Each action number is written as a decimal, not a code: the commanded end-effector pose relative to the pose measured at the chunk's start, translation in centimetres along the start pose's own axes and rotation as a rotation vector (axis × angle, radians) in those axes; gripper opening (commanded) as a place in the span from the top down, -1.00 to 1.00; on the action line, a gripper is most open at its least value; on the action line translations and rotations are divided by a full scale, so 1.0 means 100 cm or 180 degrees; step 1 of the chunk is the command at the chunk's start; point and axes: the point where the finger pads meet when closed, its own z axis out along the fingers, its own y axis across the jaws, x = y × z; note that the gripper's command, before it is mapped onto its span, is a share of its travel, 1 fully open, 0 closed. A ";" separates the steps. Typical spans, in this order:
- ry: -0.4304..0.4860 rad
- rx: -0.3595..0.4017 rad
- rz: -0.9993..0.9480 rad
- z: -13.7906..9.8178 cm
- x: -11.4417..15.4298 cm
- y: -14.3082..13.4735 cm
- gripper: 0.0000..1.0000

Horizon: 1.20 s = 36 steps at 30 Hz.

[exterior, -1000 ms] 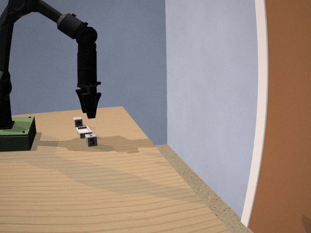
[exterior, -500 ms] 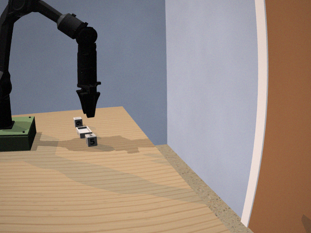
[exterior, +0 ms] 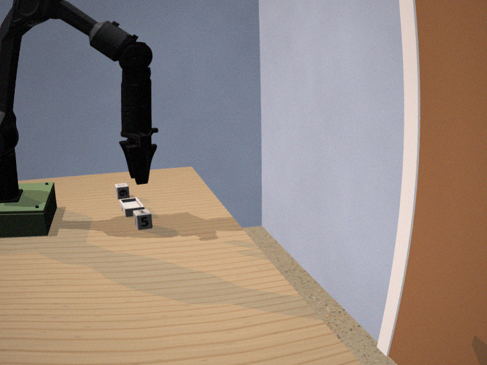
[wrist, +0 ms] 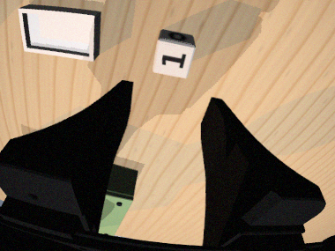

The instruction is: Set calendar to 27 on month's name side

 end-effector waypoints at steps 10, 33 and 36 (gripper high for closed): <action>-0.0007 -0.0001 0.0002 0.001 0.000 0.000 -0.21; 0.0003 -0.0003 0.0000 0.023 0.001 0.000 -0.21; 0.0003 -0.0003 0.0001 0.028 0.001 0.000 -0.21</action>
